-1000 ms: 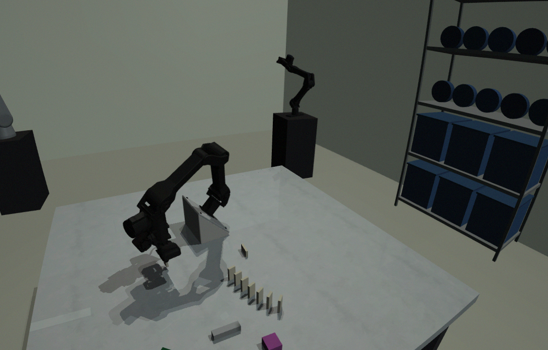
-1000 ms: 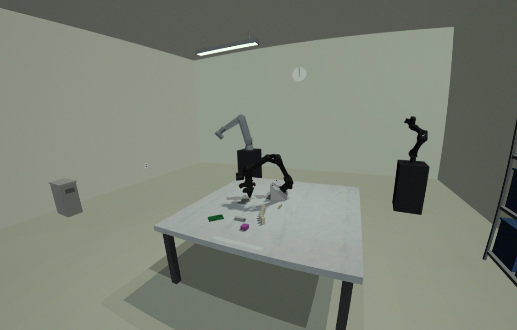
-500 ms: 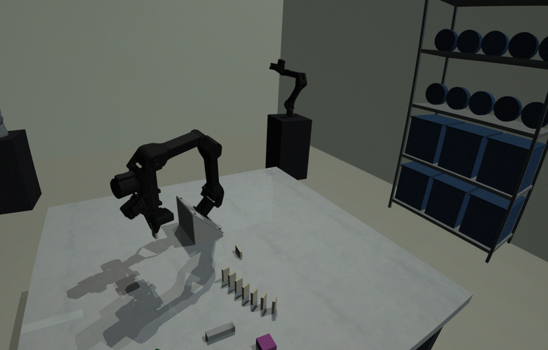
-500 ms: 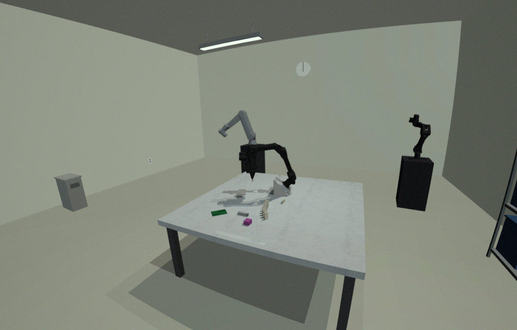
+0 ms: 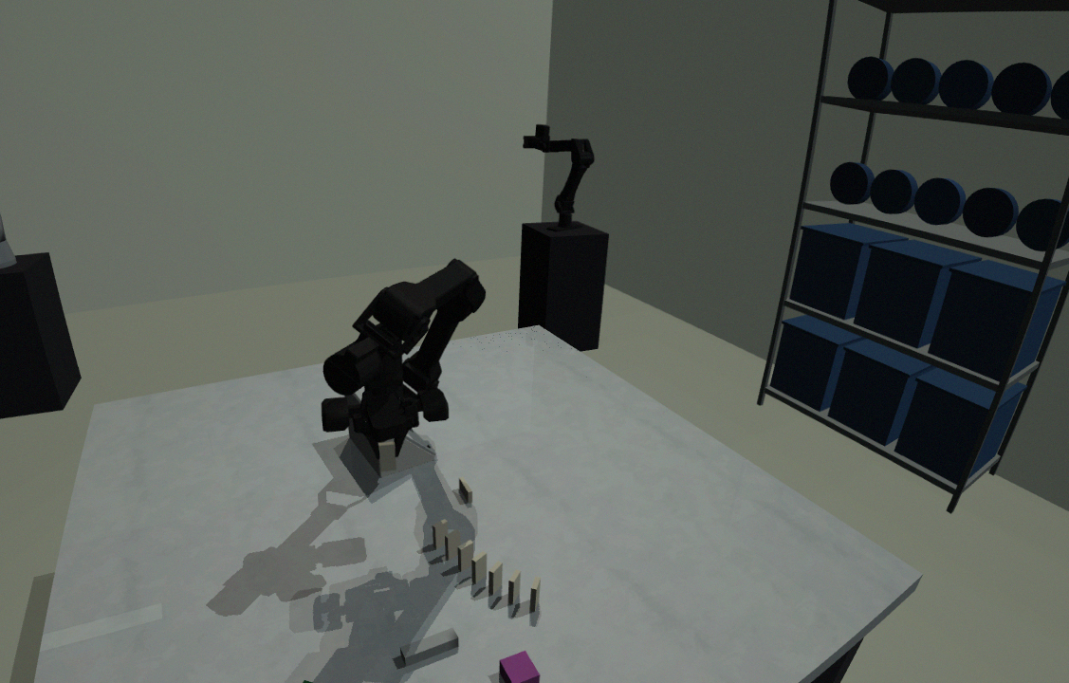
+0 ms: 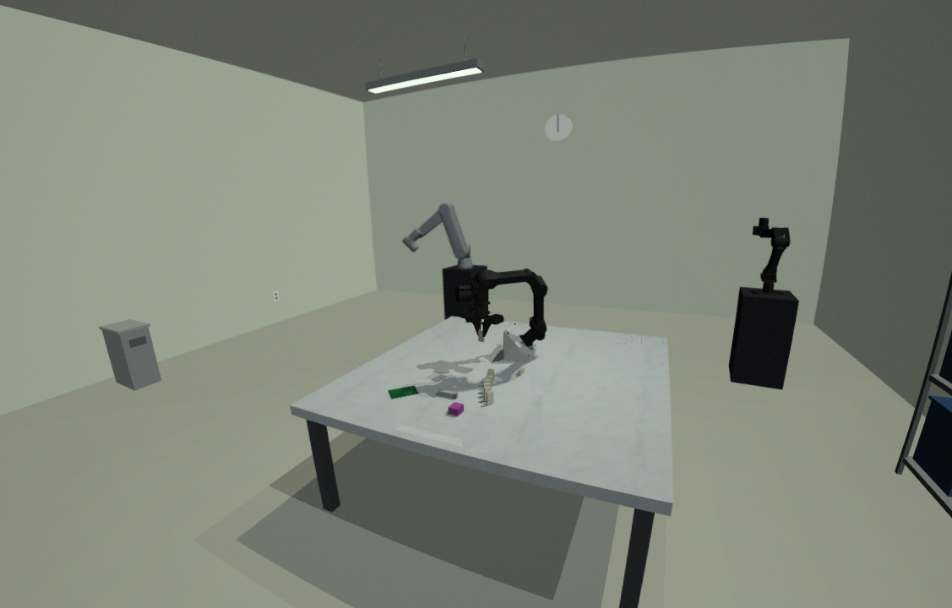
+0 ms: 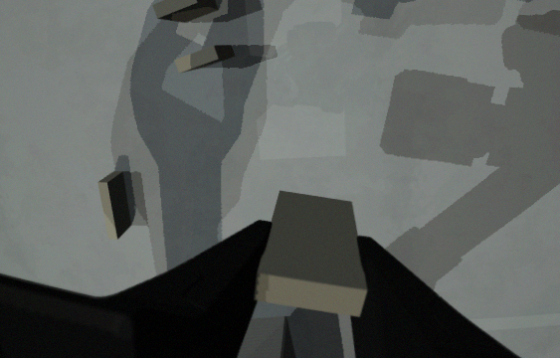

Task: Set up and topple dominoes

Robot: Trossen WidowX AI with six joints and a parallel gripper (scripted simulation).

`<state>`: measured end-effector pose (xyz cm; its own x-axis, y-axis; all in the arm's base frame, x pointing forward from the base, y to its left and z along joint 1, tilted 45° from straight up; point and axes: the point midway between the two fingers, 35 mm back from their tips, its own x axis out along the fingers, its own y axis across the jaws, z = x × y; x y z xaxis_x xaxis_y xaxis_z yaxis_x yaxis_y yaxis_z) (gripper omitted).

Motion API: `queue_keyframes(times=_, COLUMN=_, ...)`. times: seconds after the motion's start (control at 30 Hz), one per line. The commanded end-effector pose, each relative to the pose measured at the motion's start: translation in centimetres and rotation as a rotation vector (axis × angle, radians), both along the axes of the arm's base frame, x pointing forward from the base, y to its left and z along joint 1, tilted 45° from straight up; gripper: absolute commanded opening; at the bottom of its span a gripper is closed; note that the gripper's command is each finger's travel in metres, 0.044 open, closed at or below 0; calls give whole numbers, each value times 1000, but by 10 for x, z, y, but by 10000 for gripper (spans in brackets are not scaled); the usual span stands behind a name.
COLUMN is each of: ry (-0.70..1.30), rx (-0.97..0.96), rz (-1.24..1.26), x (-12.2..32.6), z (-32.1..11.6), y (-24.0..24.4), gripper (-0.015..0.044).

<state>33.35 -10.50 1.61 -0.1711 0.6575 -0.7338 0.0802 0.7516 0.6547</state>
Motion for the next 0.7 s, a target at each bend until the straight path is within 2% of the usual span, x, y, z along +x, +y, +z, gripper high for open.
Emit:
queue_keyframes(times=0.0, ry=-276, rx=101, rz=315, x=10, z=32, y=49, gripper=107)
queue_keyframes(times=0.33, ry=-276, rx=101, rz=315, x=10, z=32, y=50, gripper=107)
queue_keyframes(times=0.67, ry=-277, rx=98, rz=315, x=9, z=0, y=77, gripper=107)
